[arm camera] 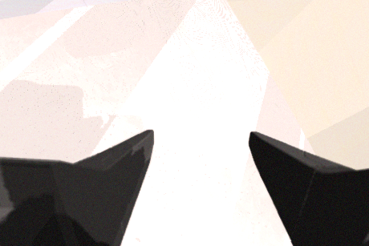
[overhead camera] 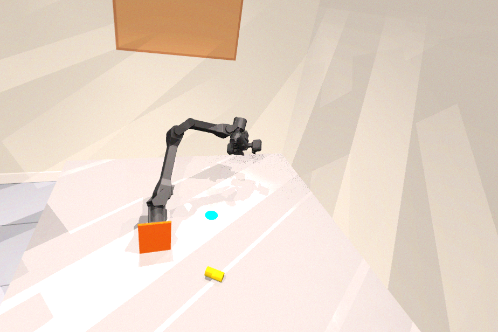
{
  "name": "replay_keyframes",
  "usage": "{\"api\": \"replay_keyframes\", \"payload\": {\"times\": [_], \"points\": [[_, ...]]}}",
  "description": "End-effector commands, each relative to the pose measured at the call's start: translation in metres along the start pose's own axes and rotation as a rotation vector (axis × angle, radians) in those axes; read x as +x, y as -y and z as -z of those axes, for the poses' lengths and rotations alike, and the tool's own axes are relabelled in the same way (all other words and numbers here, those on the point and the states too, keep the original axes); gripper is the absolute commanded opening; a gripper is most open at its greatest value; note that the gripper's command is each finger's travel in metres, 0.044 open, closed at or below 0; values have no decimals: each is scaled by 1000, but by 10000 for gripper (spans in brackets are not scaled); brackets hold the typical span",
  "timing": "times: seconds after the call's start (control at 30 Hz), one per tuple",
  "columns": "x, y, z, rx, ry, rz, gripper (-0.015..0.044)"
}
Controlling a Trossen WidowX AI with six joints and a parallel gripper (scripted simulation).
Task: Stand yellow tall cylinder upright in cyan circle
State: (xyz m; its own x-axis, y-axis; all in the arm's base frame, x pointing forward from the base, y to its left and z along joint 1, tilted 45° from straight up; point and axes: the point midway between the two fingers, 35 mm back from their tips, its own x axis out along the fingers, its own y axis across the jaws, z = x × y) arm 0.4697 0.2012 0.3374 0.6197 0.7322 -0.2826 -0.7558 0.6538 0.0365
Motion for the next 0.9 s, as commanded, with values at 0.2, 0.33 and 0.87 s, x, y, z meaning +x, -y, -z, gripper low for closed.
{"api": "replay_keyframes", "payload": {"times": [0.2,0.33,0.87], "points": [[-10,80,94,158,-201,126,309],[-21,106,131,228,-273,170,309],[-93,176,277,545,-527,304,309]]}}
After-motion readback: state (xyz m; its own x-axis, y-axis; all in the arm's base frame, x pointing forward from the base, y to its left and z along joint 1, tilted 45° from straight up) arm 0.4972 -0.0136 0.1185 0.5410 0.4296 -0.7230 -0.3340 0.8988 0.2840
